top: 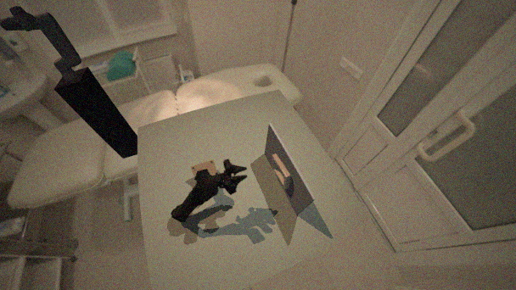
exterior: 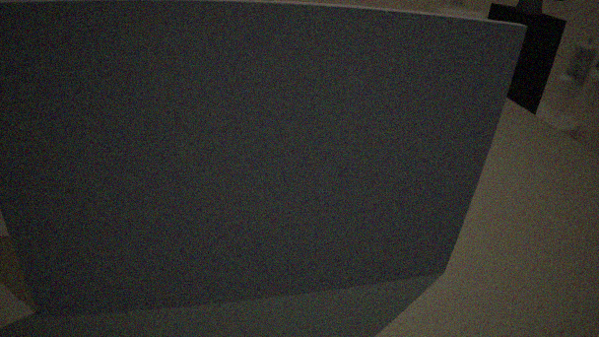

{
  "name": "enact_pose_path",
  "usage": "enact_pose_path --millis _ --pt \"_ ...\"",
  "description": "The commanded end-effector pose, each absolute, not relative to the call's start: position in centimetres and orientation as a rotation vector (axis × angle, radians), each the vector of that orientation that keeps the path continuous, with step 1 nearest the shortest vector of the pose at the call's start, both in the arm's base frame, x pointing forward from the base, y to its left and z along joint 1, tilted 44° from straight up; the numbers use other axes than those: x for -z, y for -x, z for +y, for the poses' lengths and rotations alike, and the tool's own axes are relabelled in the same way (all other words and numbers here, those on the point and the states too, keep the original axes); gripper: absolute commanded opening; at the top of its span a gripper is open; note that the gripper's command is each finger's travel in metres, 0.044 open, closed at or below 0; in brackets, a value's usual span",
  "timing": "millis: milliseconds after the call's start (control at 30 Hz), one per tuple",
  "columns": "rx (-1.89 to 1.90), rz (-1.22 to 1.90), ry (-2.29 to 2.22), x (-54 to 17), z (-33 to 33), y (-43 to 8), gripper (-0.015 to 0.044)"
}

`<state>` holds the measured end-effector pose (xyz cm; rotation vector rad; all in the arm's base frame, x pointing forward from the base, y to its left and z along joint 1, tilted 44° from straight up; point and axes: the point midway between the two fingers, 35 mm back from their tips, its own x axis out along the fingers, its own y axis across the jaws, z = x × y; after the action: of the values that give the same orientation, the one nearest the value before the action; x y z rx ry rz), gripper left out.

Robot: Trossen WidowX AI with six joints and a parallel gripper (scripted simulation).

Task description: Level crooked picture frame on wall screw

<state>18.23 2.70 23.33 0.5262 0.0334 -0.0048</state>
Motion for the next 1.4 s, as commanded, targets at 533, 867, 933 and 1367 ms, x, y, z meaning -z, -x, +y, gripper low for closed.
enact_pose_path --millis 533,867,933,1367 --pt "-0.026 0.071 -0.487 -23.48 2.09 -17.72 0.026" --pt "-0.026 0.071 -0.487 -23.48 2.09 -17.72 0.026" --pt "-0.026 0.071 -0.487 -23.48 2.09 -17.72 0.026" --pt "-0.026 0.071 -0.487 -23.48 2.09 -17.72 0.026"
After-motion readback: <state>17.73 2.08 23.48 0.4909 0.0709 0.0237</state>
